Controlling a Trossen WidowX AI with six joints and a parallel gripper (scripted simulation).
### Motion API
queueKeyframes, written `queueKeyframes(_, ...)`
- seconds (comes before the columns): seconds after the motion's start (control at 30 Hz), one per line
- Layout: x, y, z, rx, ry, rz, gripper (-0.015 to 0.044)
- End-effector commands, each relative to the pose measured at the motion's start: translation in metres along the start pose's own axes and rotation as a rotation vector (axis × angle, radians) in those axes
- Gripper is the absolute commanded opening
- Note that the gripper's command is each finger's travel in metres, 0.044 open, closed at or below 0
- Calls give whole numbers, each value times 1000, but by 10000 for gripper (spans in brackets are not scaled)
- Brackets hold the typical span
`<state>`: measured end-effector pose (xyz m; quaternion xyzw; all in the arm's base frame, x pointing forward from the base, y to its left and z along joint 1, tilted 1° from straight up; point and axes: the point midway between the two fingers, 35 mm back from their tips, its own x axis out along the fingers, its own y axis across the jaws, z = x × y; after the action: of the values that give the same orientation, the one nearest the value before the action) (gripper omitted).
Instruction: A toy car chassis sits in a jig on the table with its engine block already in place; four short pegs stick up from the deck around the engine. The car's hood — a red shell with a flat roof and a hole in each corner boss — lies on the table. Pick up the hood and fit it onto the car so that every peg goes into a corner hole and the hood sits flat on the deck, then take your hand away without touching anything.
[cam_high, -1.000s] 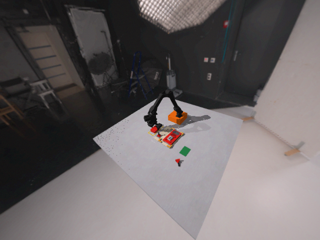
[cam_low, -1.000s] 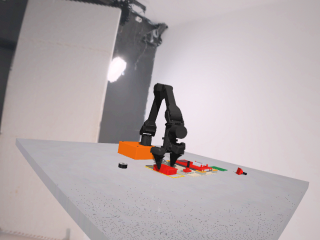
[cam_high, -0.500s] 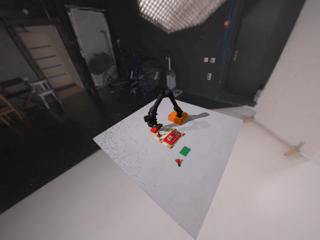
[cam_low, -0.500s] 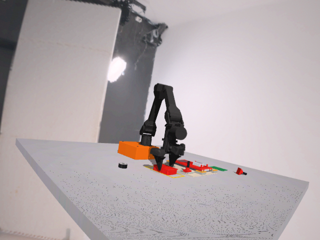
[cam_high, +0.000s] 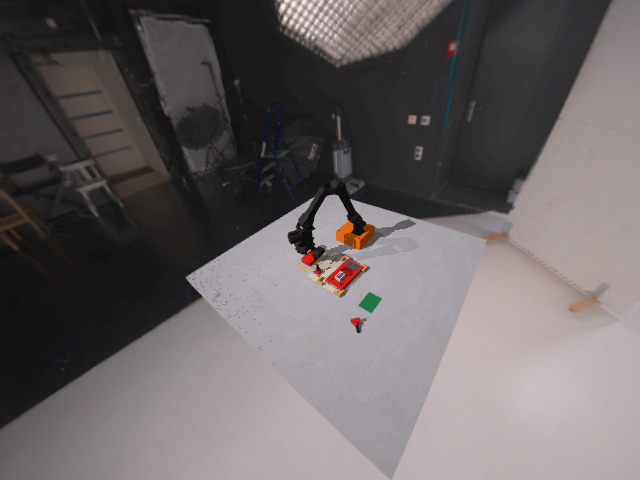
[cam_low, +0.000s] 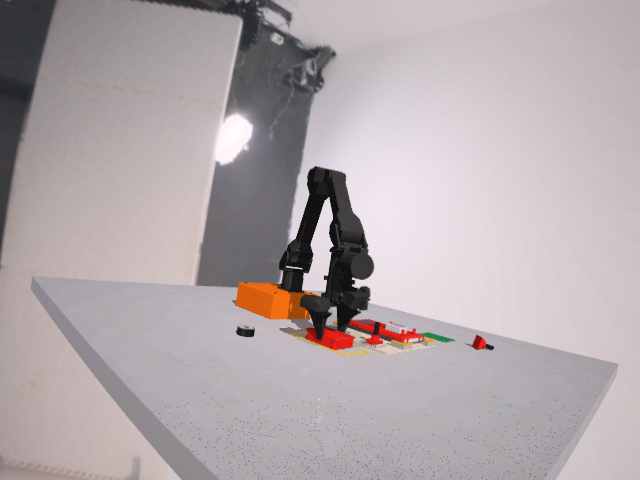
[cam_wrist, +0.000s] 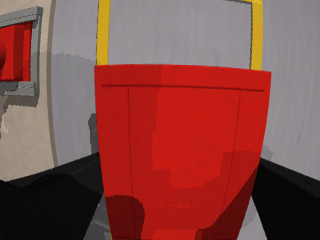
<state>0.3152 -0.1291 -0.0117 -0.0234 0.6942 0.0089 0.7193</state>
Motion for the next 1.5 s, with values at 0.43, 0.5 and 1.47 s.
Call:
queueKeyframes(0.43, -67, -1, 2, 0, -11, -5, 0)
queueKeyframes(0.5, -76, -1, 2, 0, -11, -5, 0)
queueKeyframes(1.47, -91, 85, 33, -6, -2, 6, 0)
